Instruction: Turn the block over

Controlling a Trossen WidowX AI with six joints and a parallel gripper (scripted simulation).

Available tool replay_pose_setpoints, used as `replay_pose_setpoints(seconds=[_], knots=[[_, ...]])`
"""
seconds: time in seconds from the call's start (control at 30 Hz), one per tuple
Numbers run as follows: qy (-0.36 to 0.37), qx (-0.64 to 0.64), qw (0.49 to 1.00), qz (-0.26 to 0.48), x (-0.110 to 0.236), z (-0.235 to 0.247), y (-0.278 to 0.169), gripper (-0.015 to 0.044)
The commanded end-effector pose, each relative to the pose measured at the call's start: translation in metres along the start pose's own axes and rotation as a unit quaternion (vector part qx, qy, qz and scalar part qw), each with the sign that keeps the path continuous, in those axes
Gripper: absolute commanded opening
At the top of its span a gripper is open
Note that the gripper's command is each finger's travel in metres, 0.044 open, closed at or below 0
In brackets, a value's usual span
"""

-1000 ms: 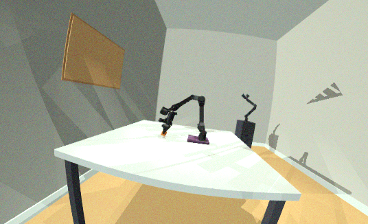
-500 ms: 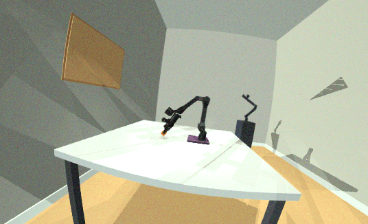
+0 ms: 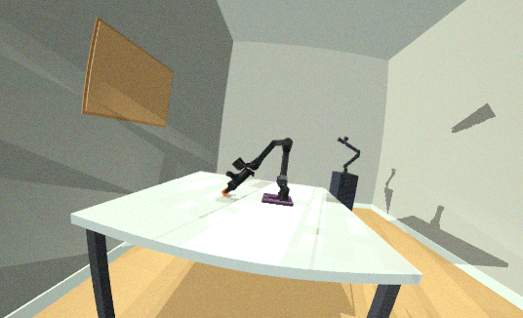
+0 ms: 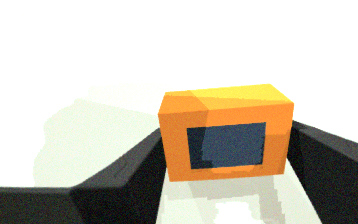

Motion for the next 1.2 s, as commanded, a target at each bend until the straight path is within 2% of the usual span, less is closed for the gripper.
replay_pose_setpoints(seconds=[0.0,0.4,0.83,1.17], knots=[[-0.007,0.003,1.0,-0.022,-0.007,0.002,-0.009,0.0],[-0.023,0.003,0.994,-0.106,-0.016,0.006,-0.03,0.0],[-0.041,0.001,0.98,-0.195,-0.007,0.008,-0.052,0.0],[-0.047,0.001,0.974,-0.221,-0.003,0.008,-0.056,0.0]])
Point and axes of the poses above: the point midway between the two fingers, 35 mm back from their tips, its own x axis back along the fingers, its own z axis across the jaws, y = z × x, the point moved 8 cm from there along x, back along the fingers, and after that the axes turned 11 degrees about x, right-handed, at the moved point
